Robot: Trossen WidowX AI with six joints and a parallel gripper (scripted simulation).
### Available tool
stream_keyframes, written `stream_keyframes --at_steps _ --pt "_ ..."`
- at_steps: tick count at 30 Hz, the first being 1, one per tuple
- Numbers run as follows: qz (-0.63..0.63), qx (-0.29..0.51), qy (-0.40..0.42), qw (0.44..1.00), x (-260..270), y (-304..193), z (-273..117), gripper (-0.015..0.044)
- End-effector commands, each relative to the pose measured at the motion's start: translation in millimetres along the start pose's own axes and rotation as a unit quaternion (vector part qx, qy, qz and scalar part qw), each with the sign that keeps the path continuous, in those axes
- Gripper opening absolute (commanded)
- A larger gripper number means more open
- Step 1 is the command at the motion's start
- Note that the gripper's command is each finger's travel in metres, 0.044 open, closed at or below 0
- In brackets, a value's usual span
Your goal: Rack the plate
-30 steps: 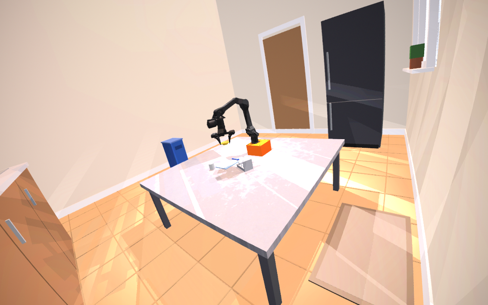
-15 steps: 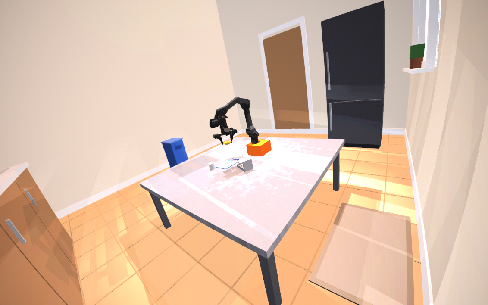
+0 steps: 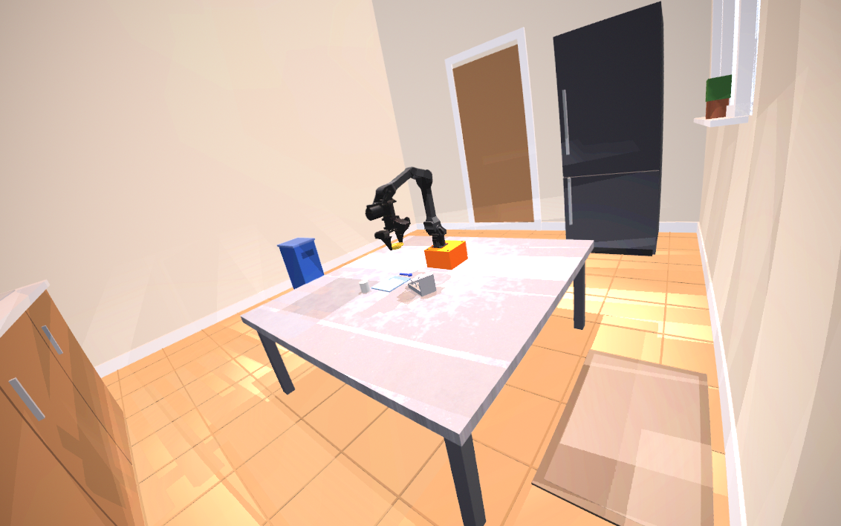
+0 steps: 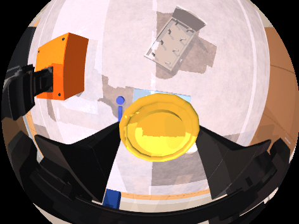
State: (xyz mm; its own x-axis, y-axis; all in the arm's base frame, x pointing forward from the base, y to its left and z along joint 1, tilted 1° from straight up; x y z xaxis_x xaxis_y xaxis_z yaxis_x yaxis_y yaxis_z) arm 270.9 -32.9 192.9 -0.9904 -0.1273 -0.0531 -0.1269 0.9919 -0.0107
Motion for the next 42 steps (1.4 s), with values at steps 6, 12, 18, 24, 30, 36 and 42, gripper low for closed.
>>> stream_keyframes --at_steps 6,12,18,24,30,36,42 --pt "-0.157 0.001 0.000 0.988 3.8 12.4 0.1 0.0000" --pt "-0.258 0.001 0.000 0.966 6.5 20.1 0.3 0.0000" --pt "-0.357 0.000 0.000 0.934 9.3 27.7 0.5 0.0000" --pt "-0.452 0.000 -0.001 0.892 12.4 35.0 0.8 0.0000" --pt "-0.520 0.000 -0.001 0.854 14.8 40.4 1.1 0.0000" --pt "-0.519 -0.002 -0.001 0.855 14.7 40.2 1.8 0.0000" --pt "-0.486 -0.070 -0.012 0.871 10.6 36.3 26.0 0.0000"
Point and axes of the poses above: the point midway between the two fingers, 35 mm back from their tips, its own z axis out along the fingers, its own x axis across the jaws, y = z × x, the point moved 6 cm from there along -z, back along the fingers, and after that the axes turned 3 degrees about -z, right-handed, at the moved point
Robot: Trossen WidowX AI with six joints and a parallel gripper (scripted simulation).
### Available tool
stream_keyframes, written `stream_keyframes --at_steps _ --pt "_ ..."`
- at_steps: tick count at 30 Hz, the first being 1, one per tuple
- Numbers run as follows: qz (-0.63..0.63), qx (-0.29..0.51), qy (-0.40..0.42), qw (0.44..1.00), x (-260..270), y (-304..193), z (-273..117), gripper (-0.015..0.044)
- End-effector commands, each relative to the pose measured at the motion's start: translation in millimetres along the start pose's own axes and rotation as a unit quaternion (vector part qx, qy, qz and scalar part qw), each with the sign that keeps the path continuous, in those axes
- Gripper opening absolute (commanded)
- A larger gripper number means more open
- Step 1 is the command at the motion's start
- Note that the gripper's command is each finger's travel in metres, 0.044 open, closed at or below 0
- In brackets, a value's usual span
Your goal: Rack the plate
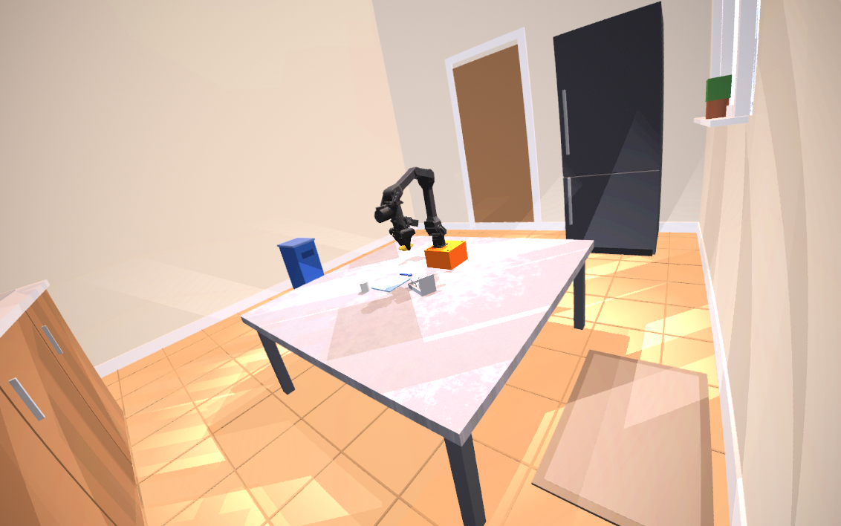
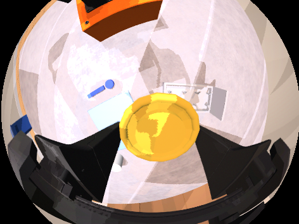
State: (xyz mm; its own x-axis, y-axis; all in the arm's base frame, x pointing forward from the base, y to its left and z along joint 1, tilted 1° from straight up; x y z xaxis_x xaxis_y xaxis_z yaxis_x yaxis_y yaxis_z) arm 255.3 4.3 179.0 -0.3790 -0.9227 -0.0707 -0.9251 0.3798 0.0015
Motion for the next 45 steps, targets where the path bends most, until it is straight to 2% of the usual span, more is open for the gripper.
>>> stream_keyframes --at_steps 1,11,23,34,45 --pt "0.025 -0.037 -0.028 0.999 3.3 -3.8 17.2 0.0000" --pt "0.106 -0.126 -0.117 0.979 12.0 -11.8 58.3 0.0000" --pt "0.207 -0.211 -0.223 0.929 25.4 -15.7 98.6 0.0000" --pt "0.306 -0.276 -0.329 0.850 40.8 -14.0 130.9 0.0000" --pt "0.402 -0.319 -0.433 0.741 58.4 -8.8 156.8 0.0000"
Point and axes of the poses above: the point midway between the two fingers, 35 mm back from their tips, its own z axis out along the fingers, its own x axis across the jaws, y = z × x, the point moved 6 cm from there along -z, back along the fingers, and after that the axes turned 3 degrees about -z, right-handed, at the moved point
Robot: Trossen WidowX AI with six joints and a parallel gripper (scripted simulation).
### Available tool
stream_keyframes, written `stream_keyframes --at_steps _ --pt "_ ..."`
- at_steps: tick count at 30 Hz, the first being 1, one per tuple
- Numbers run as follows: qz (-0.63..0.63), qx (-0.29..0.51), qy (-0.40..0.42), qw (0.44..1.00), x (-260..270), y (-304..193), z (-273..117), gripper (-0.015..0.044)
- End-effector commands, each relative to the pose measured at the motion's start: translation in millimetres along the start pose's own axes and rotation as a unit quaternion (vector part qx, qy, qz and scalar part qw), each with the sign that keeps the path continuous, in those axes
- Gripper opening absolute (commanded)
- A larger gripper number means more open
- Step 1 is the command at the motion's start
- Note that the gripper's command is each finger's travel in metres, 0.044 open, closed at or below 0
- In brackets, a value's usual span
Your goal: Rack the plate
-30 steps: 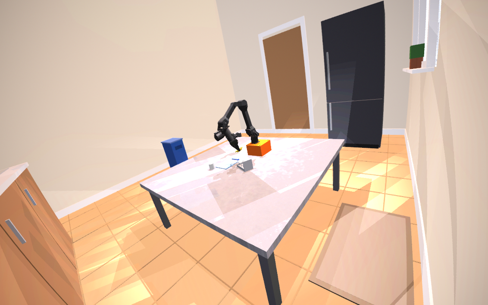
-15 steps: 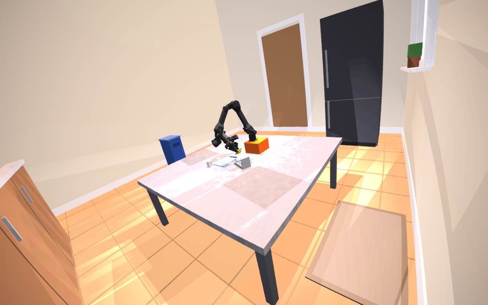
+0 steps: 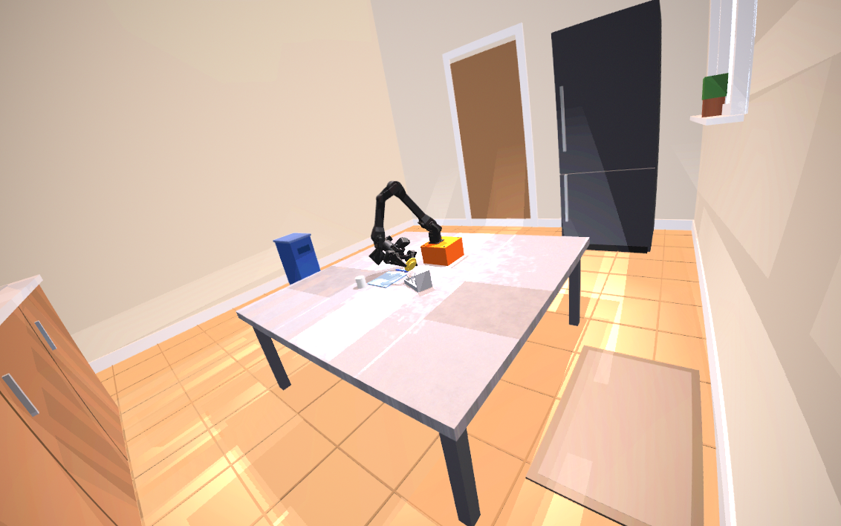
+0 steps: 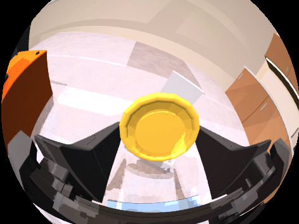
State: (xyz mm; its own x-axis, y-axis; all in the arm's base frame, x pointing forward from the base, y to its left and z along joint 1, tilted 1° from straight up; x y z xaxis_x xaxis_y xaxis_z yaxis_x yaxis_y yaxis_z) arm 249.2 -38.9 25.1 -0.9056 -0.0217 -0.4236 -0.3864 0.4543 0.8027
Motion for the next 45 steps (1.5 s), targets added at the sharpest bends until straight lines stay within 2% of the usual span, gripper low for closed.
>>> stream_keyframes --at_steps 1,9,20,45 --pt "0.040 -0.023 -0.054 0.997 8.4 -7.3 -1.4 0.0000" --pt "0.096 -0.058 -0.141 0.984 21.8 -18.2 -4.5 0.0000" --pt "0.096 -0.058 -0.141 0.984 21.7 -18.2 -4.2 0.0000" --pt "0.090 -0.053 -0.135 0.985 6.7 -10.0 23.8 0.0000"
Point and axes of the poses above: the point midway between the two fingers, 35 mm back from their tips, its own z axis out along the fingers, its own x axis across the jaws, y = z × x, the point moved 6 cm from there along -z, back along the fingers, and after that the axes turned 3 degrees about -z, right-handed, at the moved point
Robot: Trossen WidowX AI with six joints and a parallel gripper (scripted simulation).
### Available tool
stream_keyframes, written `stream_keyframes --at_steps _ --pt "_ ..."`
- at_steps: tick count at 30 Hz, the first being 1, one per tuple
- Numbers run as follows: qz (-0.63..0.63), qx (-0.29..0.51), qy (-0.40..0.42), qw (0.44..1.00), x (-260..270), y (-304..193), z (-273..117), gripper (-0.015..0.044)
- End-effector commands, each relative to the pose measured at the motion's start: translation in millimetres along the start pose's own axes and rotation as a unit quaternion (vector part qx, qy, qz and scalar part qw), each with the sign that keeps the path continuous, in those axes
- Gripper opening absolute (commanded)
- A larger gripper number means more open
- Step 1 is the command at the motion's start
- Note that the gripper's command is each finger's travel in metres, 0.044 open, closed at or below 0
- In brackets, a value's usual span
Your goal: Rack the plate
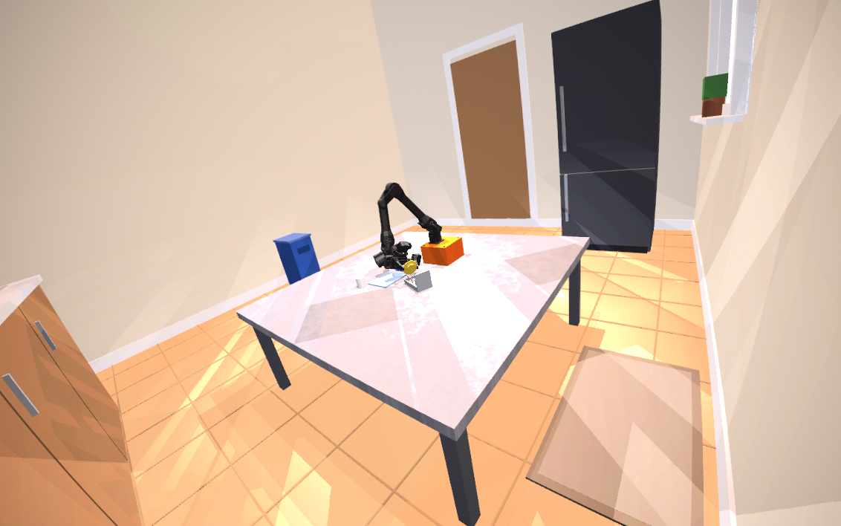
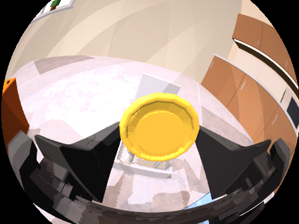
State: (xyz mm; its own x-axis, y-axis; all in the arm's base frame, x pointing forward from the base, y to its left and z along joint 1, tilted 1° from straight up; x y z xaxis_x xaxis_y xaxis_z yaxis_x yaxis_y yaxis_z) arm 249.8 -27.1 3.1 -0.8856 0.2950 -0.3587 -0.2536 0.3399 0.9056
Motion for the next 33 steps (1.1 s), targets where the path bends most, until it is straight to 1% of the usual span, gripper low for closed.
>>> stream_keyframes --at_steps 1,19,24,33 --pt "0.001 -0.003 0.000 1.000 -0.5 2.7 5.8 0.0000" --pt "-0.002 0.001 0.000 1.000 -2.8 7.5 21.8 0.0000" --pt "-0.004 0.001 -0.001 1.000 4.4 -12.7 26.9 0.0000" --pt "-0.003 0.001 0.000 1.000 4.3 -10.1 25.7 0.0000"
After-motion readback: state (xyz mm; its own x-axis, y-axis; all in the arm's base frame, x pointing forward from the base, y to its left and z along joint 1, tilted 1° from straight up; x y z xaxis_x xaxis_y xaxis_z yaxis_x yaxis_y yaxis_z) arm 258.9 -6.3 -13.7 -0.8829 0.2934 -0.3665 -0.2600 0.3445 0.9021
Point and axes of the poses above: the point midway between the two fingers, 35 mm back from their tips, its own z axis out along the fingers, its own x axis across the jaws, y = z × x, the point moved 6 cm from there along -z, back along the fingers, and after that the axes turned 3 degrees about -z, right-handed, at the moved point
